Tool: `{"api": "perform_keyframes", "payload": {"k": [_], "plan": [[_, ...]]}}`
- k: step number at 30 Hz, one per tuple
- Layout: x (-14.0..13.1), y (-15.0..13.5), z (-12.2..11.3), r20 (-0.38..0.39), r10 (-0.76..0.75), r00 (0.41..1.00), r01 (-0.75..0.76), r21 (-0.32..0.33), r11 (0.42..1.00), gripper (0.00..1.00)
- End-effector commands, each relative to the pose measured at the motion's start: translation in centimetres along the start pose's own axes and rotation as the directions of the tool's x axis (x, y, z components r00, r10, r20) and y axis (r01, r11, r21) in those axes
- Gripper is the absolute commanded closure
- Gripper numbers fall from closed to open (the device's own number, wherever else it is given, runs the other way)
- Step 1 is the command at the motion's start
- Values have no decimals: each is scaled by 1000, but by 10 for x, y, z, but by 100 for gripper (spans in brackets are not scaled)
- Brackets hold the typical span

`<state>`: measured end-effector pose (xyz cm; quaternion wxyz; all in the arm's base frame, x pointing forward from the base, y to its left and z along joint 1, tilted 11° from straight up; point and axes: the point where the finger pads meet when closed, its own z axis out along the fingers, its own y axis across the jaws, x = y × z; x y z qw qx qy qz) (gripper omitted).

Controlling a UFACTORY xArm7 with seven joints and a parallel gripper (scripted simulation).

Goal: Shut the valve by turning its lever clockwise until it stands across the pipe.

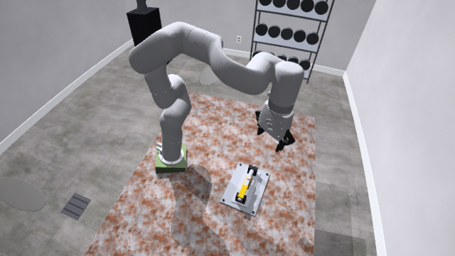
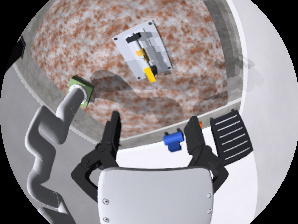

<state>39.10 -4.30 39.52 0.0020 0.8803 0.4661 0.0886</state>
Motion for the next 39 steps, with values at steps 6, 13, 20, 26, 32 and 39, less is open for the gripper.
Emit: {"api": "perform_keyframes", "payload": {"k": [6,13,20,26,32,39], "plan": [[0,1,-2,-2,0,1000,0,-4,1000,0],[0,1,-2,-2,0,1000,0,-4,1000,0],[-4,4,8,-3,-23,1000,23,-4,1000,0],[-47,21,93,-2,-300,954,300,-11,954,0],[-93,12,176,0,-483,876,483,-14,876,0],[-103,9,195,0,-484,875,484,-14,875,0]]}}
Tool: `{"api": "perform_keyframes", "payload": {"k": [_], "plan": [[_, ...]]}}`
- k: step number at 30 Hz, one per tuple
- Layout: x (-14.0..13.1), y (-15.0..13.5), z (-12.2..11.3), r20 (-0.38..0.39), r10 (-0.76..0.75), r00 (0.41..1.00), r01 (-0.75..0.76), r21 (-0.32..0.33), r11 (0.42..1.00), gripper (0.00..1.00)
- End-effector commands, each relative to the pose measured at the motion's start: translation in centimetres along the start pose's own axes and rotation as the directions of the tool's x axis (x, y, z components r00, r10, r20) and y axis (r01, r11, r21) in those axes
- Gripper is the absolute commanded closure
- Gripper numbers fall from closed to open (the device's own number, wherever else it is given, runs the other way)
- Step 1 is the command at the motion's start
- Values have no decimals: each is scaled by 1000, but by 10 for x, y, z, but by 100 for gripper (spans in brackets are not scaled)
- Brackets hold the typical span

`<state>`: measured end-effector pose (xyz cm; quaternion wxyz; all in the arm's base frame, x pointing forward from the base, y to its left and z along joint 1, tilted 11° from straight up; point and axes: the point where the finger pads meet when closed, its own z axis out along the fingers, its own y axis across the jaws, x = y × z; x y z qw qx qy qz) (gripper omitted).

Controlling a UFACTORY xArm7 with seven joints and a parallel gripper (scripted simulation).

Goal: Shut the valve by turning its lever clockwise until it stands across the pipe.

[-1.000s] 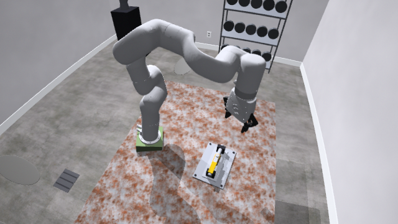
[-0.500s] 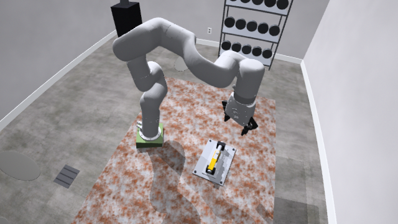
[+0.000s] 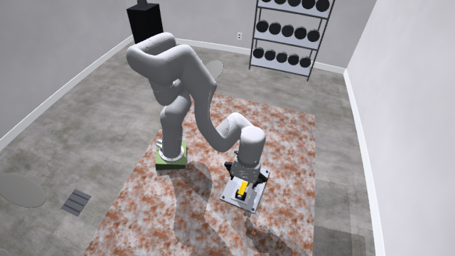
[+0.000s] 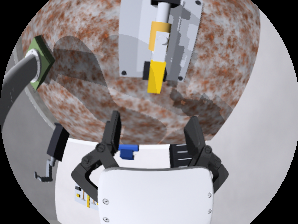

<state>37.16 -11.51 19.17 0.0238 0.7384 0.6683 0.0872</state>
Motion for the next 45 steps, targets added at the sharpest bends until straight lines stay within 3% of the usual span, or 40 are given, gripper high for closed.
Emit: {"api": "perform_keyframes", "payload": {"k": [1,2,3,45], "plan": [[-3,1,3,2,-8,1000,8,-12,1000,0],[-3,1,3,2,-8,1000,8,-12,1000,0],[-3,1,3,2,-8,1000,8,-12,1000,100],[-3,1,3,2,-8,1000,8,-12,1000,100]]}}
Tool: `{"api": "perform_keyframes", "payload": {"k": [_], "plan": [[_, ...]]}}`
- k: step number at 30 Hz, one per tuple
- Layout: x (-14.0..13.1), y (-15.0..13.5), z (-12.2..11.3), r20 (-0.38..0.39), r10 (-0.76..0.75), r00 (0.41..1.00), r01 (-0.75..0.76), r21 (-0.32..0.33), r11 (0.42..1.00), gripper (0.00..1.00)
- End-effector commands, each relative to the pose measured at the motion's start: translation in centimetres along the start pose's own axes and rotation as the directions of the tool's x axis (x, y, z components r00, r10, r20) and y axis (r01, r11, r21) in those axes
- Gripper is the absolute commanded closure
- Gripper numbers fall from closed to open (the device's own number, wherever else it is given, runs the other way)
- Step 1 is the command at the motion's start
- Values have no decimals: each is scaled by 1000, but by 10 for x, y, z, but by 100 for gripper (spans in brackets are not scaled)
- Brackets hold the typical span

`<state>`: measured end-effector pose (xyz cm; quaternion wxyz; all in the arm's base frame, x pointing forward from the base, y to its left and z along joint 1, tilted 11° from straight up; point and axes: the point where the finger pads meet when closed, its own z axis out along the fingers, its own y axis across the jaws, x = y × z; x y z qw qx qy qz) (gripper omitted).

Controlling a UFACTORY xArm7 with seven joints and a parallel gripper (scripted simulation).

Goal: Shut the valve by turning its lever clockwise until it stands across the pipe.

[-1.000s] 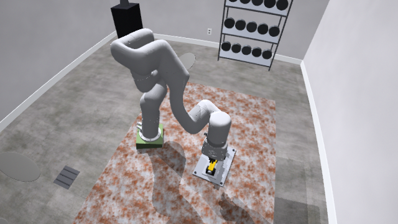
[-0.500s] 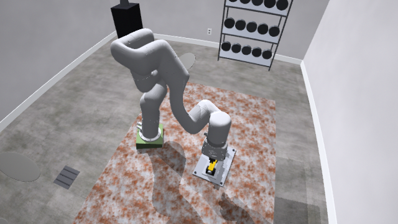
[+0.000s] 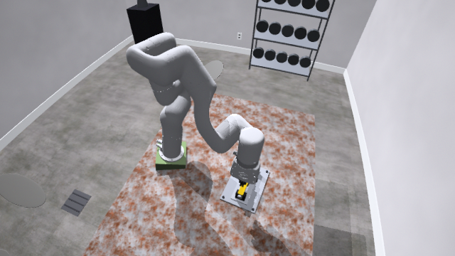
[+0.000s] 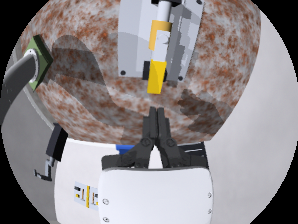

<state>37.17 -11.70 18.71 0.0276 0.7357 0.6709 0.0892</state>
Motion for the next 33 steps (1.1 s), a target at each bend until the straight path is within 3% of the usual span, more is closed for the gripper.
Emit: {"api": "perform_keyframes", "payload": {"k": [1,2,3,33], "plan": [[0,1,-1,1,0,1000,0,-4,1000,100],[0,1,-1,1,0,1000,0,-4,1000,100],[0,1,-1,1,0,1000,0,-4,1000,32],[0,1,-1,1,0,1000,0,-4,1000,32]]}}
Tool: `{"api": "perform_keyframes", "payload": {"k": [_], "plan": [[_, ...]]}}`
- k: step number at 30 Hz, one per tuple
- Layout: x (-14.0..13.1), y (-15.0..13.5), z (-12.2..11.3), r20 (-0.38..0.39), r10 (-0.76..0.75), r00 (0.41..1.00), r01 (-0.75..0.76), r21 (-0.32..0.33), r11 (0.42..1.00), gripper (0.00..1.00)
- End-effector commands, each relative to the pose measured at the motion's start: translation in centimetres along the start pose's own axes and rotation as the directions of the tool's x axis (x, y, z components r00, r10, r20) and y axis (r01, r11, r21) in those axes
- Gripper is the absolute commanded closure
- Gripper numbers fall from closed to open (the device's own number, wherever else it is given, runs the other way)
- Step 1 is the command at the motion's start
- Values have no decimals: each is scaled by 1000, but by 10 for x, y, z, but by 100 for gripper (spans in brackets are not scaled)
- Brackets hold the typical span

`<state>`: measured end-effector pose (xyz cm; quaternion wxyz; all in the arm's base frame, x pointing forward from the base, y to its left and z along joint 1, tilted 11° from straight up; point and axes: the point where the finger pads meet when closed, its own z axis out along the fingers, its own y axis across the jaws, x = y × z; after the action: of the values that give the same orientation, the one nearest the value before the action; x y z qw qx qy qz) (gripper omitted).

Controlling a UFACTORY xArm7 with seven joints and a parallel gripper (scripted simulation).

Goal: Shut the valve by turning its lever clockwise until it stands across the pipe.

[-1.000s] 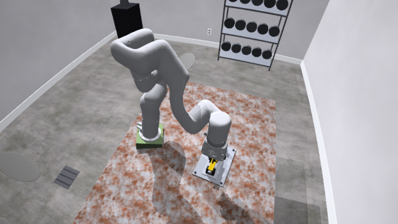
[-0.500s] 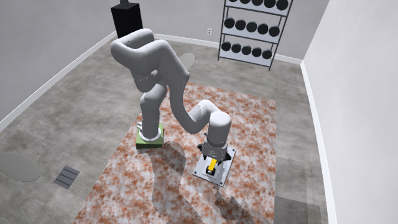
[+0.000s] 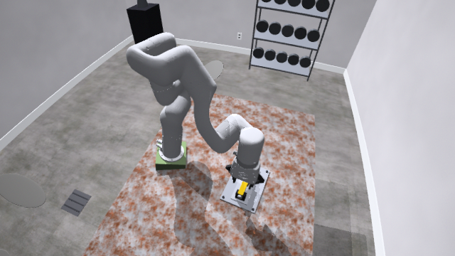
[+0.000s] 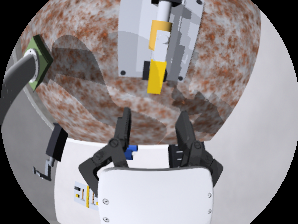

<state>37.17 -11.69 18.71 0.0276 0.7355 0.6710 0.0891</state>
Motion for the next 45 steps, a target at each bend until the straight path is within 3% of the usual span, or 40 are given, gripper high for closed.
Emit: {"api": "perform_keyframes", "payload": {"k": [1,19,45], "plan": [[0,1,-1,1,1,1000,-1,-4,1000,32],[0,1,4,-1,0,1000,0,-4,1000,32],[-1,2,42,-1,0,1000,0,-4,1000,32]]}}
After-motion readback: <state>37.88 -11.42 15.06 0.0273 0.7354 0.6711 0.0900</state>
